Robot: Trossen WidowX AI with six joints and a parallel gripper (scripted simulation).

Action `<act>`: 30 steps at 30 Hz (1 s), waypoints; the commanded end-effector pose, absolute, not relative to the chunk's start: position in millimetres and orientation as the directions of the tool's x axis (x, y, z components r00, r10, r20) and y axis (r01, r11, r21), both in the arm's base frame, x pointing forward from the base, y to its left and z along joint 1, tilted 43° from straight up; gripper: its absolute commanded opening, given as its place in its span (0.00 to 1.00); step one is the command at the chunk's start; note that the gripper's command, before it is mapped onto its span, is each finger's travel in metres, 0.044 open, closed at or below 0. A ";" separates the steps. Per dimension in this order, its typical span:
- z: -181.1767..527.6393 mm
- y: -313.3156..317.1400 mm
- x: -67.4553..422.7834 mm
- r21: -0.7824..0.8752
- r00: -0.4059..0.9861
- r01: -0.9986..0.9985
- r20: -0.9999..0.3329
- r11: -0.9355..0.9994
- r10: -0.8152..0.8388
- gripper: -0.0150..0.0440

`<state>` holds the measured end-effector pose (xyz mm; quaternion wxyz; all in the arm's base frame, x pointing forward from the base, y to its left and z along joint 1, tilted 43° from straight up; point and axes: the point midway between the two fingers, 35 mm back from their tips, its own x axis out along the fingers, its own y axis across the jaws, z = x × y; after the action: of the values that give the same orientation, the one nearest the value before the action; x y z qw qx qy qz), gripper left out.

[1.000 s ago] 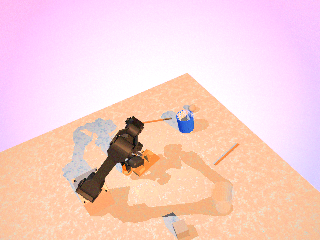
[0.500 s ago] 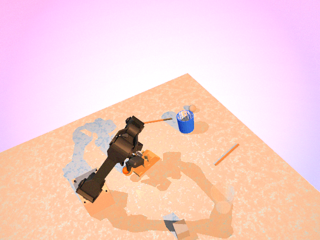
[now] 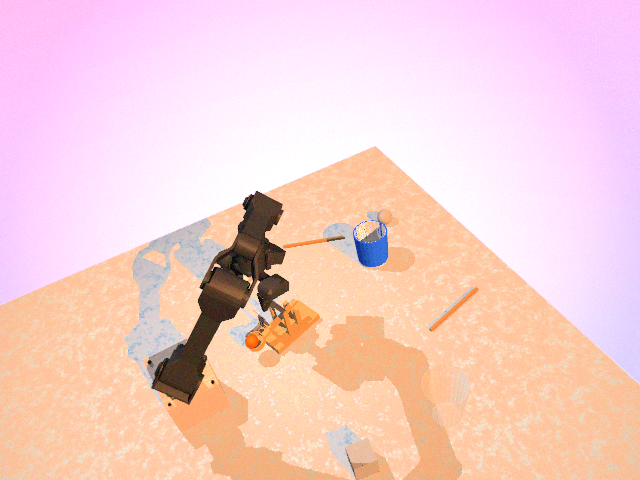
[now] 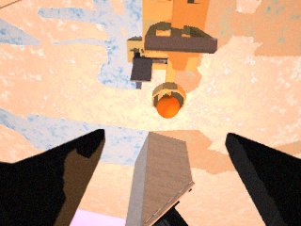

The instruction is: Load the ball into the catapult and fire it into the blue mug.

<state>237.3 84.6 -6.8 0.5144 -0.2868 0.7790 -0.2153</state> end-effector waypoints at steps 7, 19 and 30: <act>-12.4 128.7 353.1 -0.583 -0.003 -0.220 -0.801 0.782 -0.598 1.00; 21.8 169.0 480.8 -0.607 0.363 -0.169 -0.771 0.776 -0.523 1.00; 49.8 178.4 536.6 -0.637 0.521 -0.119 -0.693 0.762 -0.498 1.00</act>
<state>527.3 178.1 48.3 0.8053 -0.3180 0.4866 -0.1165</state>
